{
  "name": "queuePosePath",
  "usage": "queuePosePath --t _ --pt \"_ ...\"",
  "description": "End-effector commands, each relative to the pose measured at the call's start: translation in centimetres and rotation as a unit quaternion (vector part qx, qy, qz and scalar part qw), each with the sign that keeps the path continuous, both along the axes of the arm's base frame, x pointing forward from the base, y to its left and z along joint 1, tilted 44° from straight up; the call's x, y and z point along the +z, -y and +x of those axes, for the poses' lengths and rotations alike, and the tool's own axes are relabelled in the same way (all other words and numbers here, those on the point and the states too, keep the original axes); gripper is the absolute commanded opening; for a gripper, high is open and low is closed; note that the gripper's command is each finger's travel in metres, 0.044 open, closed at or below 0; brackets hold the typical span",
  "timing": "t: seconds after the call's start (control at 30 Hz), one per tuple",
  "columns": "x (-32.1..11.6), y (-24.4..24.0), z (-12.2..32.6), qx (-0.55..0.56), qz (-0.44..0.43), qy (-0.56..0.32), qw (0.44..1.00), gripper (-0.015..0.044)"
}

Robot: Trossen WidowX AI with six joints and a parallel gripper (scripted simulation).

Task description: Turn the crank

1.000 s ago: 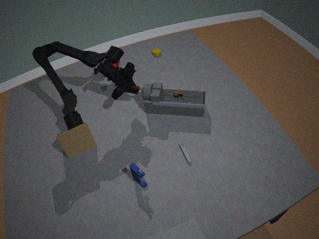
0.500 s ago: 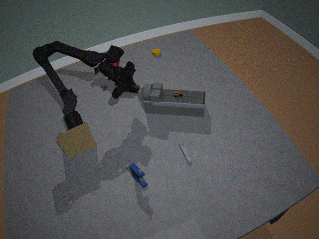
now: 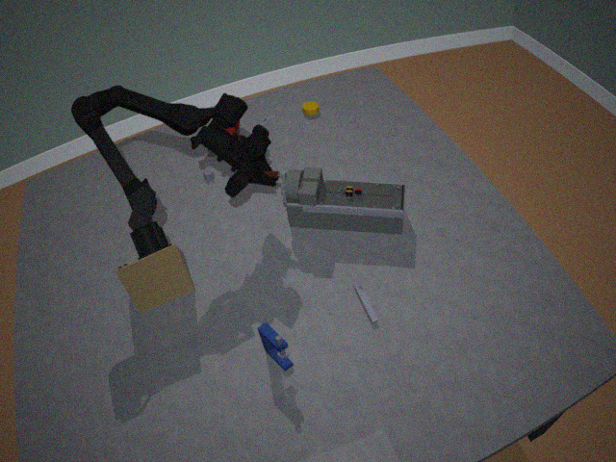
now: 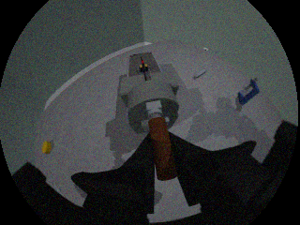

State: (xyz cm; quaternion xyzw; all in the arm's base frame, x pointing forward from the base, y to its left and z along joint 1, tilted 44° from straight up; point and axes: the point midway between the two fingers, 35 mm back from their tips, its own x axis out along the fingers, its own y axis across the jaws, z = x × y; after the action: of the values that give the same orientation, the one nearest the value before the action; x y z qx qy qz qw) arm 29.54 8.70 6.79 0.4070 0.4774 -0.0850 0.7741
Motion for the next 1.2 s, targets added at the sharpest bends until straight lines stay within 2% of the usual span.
queuePosePath --t 0.0,1.17 --pt "0.5 -0.6 0.5 0.005 0.006 0.009 1.0 0.0" --pt "-0.8 -4.3 1.1 0.005 0.007 0.009 1.0 0.0"
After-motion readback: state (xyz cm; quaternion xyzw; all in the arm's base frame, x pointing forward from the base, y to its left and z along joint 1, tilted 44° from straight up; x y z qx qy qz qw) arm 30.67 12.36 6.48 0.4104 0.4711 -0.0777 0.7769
